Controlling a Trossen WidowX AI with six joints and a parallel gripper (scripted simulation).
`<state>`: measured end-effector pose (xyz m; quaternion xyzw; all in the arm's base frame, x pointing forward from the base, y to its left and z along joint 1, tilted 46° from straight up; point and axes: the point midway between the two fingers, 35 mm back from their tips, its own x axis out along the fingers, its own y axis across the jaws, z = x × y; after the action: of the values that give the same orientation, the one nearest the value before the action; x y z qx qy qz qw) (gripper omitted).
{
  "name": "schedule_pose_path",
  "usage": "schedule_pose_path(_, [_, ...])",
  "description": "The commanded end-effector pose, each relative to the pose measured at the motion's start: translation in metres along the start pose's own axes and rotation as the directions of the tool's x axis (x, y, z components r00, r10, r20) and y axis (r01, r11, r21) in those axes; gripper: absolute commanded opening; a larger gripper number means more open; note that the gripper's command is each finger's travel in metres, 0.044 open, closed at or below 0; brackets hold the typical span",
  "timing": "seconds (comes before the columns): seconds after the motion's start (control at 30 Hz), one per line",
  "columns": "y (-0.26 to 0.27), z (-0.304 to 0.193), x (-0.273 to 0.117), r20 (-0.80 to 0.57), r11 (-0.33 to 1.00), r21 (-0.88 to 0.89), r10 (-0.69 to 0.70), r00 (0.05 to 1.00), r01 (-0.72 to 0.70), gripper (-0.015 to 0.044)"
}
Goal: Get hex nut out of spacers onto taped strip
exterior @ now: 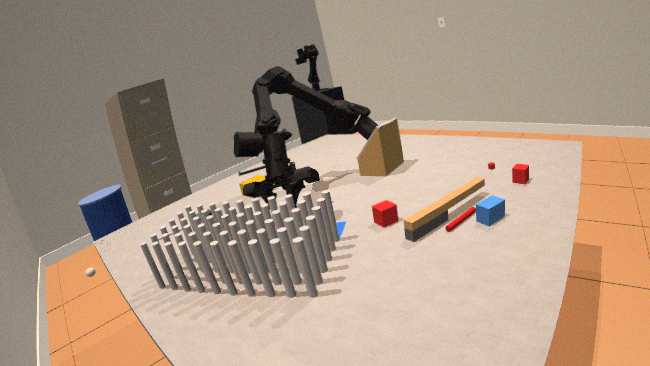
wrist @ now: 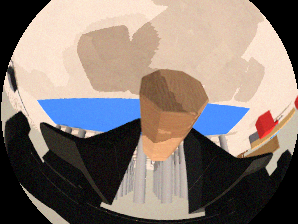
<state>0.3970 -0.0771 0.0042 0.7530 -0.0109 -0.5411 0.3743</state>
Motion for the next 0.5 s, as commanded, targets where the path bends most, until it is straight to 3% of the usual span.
schedule_pose_path(0.0, [-0.0002,0.0006,-0.0010,-0.006,1.000,-0.003,-0.002,1.000,0.002,0.0000])
schedule_pose_path(0.47, [-0.0005,0.0081,-0.0054,-0.006,1.000,-0.002,-0.001,1.000,0.001,0.0000])
